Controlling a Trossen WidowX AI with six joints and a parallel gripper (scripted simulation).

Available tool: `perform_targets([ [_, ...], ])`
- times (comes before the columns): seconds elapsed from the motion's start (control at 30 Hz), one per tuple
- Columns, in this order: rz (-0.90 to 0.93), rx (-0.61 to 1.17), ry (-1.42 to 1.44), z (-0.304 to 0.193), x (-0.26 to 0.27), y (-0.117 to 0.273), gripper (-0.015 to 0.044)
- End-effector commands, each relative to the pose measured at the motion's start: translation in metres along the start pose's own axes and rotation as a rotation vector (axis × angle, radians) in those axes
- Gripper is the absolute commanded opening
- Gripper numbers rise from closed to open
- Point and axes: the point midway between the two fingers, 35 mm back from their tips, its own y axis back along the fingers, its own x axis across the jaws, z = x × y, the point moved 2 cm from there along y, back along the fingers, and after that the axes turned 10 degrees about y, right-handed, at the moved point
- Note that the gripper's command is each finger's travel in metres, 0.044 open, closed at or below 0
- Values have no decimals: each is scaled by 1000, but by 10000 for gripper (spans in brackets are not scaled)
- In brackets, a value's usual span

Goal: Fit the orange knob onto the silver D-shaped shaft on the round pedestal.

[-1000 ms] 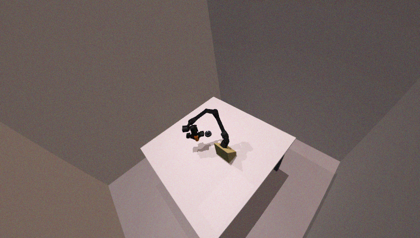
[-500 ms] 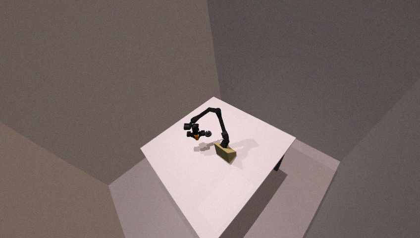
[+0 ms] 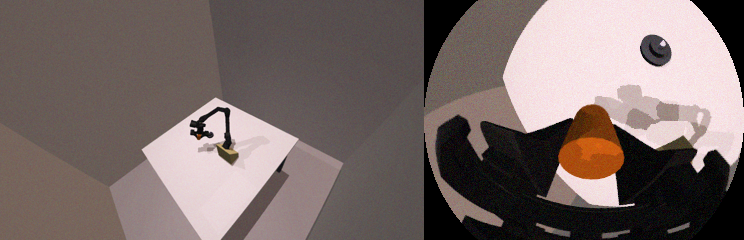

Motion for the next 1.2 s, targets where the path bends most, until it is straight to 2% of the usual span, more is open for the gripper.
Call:
perform_targets([
  [0.0,69,-11,3,0,-1,10,0],
  [1.0,586,-103,9,-4,-20,62,0],
  [1.17,612,-111,11,-4,-21,64,0],
])
